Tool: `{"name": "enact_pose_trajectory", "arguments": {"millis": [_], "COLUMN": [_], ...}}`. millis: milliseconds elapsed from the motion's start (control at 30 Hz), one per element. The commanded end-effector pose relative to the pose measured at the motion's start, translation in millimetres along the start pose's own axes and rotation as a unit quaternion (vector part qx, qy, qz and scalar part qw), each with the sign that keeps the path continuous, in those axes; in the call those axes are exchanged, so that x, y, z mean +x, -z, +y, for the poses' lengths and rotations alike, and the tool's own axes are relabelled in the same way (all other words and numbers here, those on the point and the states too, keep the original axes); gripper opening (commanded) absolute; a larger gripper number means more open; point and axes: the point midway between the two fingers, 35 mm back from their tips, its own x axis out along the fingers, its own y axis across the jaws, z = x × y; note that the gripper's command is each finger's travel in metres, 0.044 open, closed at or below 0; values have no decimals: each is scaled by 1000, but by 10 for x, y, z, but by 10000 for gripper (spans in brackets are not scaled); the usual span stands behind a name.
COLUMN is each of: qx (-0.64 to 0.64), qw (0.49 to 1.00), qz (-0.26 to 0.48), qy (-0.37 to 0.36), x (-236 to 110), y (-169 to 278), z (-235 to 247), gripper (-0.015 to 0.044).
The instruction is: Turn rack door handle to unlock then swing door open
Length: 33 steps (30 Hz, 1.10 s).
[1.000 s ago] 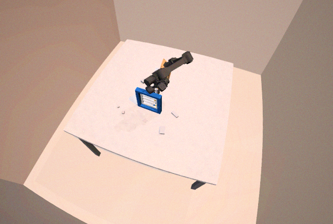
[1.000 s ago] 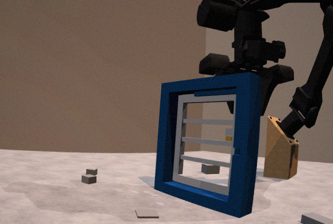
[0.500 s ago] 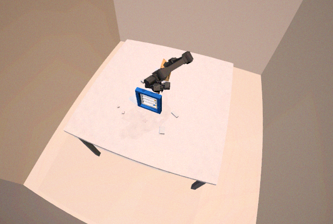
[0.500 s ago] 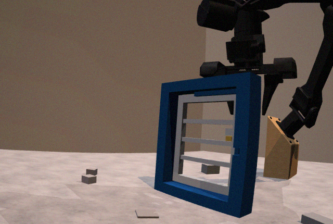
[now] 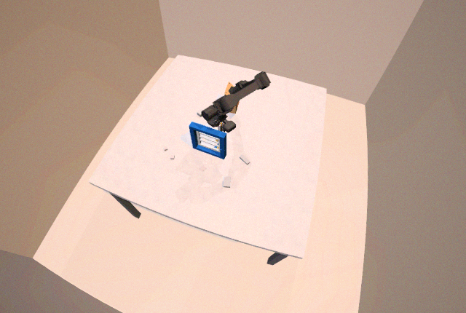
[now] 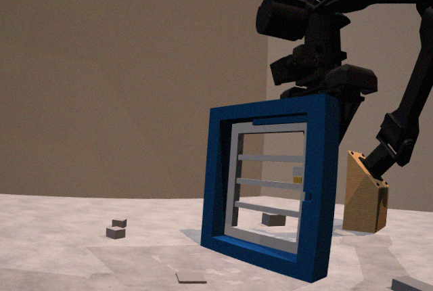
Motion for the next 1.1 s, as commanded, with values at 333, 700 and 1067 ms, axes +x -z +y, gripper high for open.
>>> {"name": "enact_pose_trajectory", "arguments": {"millis": [333, 700, 1067], "qx": [333, 575, 604], "qw": [943, 818, 797], "qz": [0, 0, 0], "qy": [0, 0, 0], "x": [0, 0, 0], "y": [0, 0, 0], "z": [1, 1, 1], "gripper": [293, 293, 214]}}
